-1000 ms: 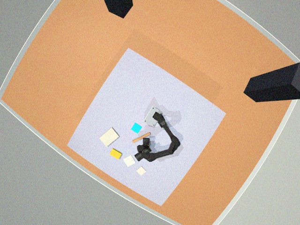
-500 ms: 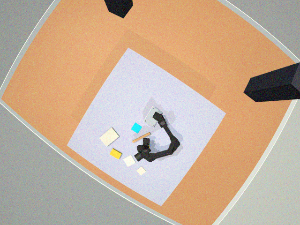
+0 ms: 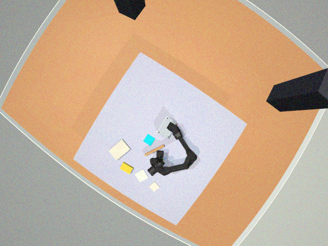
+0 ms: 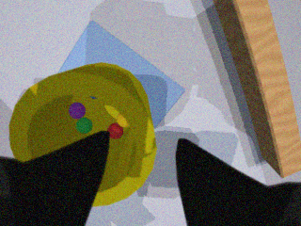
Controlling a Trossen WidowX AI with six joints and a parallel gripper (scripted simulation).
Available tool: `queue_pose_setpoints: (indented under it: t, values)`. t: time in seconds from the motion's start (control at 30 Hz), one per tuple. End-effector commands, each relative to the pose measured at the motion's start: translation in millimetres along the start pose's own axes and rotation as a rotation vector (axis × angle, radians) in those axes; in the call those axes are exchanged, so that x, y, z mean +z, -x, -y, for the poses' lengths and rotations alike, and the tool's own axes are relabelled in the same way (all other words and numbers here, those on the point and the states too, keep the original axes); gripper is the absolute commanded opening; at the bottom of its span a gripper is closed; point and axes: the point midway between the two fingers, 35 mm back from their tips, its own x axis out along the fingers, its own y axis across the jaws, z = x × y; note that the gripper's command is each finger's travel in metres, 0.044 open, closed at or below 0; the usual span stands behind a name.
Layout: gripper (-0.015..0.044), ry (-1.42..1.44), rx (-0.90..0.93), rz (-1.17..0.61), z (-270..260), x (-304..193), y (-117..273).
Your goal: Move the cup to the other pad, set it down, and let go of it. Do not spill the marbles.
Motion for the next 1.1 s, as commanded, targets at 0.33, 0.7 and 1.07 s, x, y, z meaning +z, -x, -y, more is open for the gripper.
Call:
queue_pose_setpoints:
  t: [0.33,0.7,1.07]
  values:
    - [0.0167,-0.004,0.004,-0.007,1,-2,-23]
    - [0.0140,0.000,0.000,-0.004,1,-2,-27]
    - [0.0067,0.000,0.000,-0.004,1,-2,-27]
